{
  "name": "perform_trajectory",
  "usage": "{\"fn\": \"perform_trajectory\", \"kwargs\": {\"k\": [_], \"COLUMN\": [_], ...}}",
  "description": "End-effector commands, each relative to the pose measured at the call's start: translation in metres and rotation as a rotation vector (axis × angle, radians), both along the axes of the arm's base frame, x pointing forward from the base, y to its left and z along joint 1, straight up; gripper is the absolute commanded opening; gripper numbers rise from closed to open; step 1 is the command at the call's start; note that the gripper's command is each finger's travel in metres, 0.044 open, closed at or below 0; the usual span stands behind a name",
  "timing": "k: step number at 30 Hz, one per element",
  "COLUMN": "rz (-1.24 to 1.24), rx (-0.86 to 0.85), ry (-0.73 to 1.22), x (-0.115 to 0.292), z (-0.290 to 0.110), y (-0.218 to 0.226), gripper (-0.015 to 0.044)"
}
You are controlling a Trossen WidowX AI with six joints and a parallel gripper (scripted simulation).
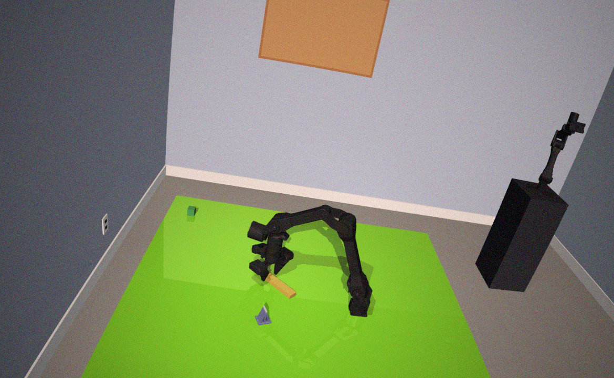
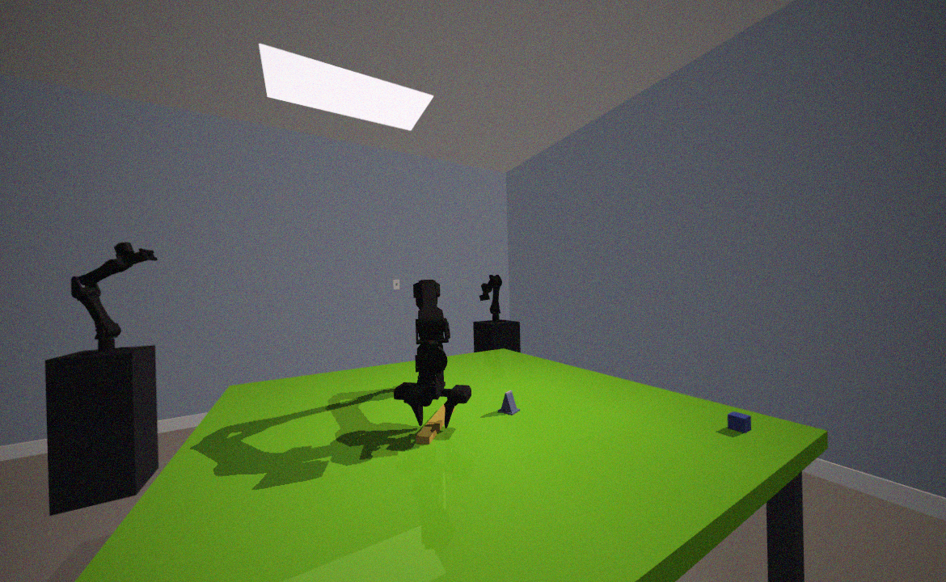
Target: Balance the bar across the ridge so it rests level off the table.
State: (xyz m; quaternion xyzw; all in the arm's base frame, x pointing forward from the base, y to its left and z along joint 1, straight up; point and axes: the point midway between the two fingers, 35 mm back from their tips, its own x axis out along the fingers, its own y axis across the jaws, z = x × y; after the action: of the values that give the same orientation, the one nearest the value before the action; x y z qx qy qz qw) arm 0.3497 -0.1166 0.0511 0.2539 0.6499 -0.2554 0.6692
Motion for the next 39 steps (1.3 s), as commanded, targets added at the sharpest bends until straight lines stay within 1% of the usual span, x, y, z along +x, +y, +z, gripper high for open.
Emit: {"fn": "perform_trajectory", "kwargs": {"k": [1,9,15,24,28,39], "rz": [0.005,0.005,0.0,0.0,0.0,0.002], "rx": [0.003,0.003,0.0,0.0,0.0,0.001], "ry": [-0.002,-0.002,0.0,0.0,0.0,-0.001], "x": [0.0,0.0,0.0,0.0,0.001,0.003], "z": [-0.002,-0.002,-0.001,-0.001,0.005,0.033], "y": [0.0,0.0,0.0,0.0,0.0,-0.001], "gripper": [0.0315,0.0315,0.0157,0.0098,0.0,0.0]}}
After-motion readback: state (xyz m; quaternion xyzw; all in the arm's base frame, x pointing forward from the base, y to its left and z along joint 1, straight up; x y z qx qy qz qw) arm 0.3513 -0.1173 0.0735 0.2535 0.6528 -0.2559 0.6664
